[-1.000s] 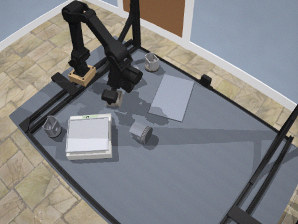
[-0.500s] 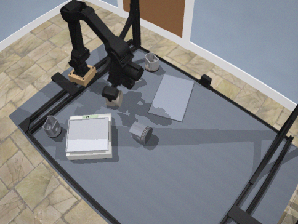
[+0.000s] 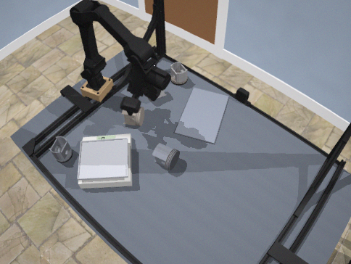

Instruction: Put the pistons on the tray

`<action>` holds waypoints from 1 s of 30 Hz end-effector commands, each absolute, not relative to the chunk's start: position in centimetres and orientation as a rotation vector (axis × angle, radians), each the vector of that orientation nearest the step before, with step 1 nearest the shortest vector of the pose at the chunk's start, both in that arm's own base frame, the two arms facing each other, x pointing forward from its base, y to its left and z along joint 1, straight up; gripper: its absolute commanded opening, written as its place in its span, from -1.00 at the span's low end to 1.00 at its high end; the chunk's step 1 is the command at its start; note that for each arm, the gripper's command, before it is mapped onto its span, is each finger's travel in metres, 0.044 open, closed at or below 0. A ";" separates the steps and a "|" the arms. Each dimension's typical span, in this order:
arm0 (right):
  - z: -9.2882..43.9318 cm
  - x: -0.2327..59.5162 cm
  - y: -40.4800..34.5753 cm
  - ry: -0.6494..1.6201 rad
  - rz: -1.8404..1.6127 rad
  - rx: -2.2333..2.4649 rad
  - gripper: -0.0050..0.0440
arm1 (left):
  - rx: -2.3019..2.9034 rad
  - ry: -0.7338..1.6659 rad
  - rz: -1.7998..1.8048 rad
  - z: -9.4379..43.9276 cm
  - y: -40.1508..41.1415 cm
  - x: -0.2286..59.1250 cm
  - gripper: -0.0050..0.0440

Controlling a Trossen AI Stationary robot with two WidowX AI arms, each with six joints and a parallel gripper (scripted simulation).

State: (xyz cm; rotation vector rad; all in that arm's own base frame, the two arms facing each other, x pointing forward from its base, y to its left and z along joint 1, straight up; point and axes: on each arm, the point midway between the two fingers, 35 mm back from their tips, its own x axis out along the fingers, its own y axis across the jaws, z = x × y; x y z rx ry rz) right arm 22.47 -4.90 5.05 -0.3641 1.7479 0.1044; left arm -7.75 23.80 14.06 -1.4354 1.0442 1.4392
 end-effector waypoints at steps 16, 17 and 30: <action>9.2 23.0 -4.5 1.737 0.100 -0.359 0.75 | -1.436 1.044 1.436 14.1 23.8 -7.7 1.00; 9.7 23.0 -4.5 1.737 0.100 -0.359 0.75 | -1.436 1.044 1.436 14.1 23.8 -7.7 1.00; 14.5 23.0 -4.5 1.736 0.100 -0.357 0.75 | -1.436 1.044 1.436 14.1 23.8 -7.7 1.00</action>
